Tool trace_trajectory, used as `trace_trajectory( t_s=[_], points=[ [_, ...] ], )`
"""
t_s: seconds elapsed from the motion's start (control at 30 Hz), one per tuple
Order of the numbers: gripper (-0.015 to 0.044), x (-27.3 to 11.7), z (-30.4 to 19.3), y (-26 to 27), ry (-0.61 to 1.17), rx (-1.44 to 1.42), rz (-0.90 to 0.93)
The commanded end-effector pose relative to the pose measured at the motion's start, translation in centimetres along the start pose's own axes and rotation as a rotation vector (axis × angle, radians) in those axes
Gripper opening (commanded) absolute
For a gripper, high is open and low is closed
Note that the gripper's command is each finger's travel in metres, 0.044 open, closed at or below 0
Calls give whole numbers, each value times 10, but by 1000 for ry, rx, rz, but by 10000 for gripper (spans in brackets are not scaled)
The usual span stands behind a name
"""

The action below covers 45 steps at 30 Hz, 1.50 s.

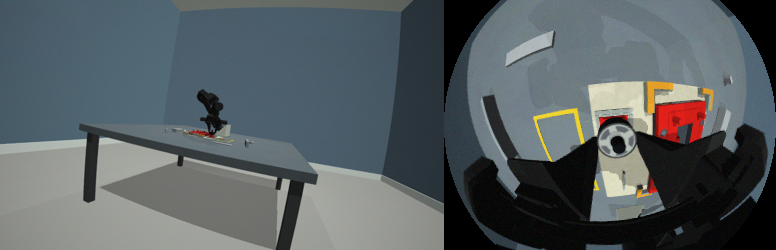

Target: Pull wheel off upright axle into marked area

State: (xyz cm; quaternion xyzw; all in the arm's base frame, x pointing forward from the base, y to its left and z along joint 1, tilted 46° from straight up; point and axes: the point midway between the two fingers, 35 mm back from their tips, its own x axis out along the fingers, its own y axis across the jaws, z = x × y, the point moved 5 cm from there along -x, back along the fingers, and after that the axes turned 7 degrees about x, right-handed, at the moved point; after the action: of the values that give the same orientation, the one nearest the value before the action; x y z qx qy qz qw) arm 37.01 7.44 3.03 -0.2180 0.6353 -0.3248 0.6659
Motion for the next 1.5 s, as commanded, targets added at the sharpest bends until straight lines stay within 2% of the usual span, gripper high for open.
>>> trace_trajectory(
  t_s=[0.0, 1.47],
  points=[
    [0, -1, 0, 0, 3, 2, 1],
    [0, -16, 0, 0, 1, 2, 1]
  ],
)
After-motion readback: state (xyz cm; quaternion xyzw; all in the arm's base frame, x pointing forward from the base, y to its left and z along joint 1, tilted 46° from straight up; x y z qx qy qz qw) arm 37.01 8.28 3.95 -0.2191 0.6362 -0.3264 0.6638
